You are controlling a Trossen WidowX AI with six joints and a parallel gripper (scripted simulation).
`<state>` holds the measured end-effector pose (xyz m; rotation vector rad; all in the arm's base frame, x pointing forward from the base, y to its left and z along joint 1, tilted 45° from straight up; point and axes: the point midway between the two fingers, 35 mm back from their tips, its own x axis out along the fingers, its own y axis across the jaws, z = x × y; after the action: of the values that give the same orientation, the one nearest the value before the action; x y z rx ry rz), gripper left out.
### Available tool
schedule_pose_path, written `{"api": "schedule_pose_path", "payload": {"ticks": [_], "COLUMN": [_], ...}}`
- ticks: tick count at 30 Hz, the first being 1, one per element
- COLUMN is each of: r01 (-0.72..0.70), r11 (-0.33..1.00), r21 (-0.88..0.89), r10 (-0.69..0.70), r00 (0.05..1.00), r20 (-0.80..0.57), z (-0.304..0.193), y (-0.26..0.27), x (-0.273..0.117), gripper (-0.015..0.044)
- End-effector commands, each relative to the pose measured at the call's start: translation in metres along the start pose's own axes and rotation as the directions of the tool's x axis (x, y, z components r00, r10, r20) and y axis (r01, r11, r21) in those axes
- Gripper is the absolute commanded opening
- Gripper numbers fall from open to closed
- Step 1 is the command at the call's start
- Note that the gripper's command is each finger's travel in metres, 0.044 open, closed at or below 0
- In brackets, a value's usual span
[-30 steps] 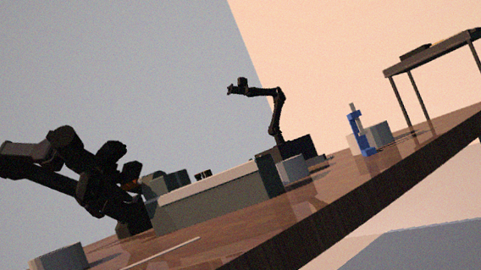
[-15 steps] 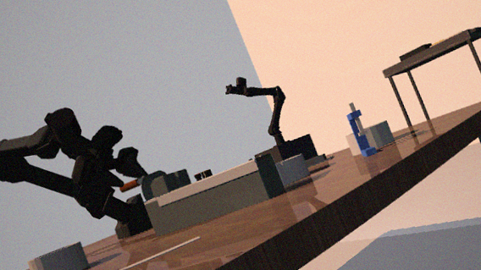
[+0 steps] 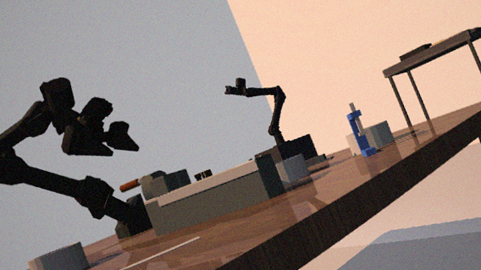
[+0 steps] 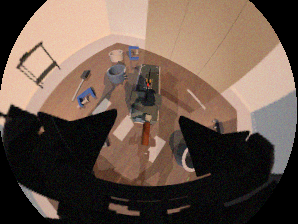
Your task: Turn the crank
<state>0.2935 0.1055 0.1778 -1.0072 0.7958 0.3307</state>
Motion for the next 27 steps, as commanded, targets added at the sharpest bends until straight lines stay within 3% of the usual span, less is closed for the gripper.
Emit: {"api": "schedule_pose_path", "payload": {"ticks": [1,16,27], "r01": [0.017,0.198,0.321], "r11": [1.0,0.951,0.841], "r21": [0.024,0.238,0.435], "r10": [-0.017,-0.191,-0.322], "r00": [1.0,0.98,0.944], "r20": [-0.016,-0.053,-0.074], "z": [0.007,0.065,0.098], "y": [-0.001,0.008,0.027], "x": [0.002,0.054,0.088], "gripper": [0.044,0.044,0.044]}}
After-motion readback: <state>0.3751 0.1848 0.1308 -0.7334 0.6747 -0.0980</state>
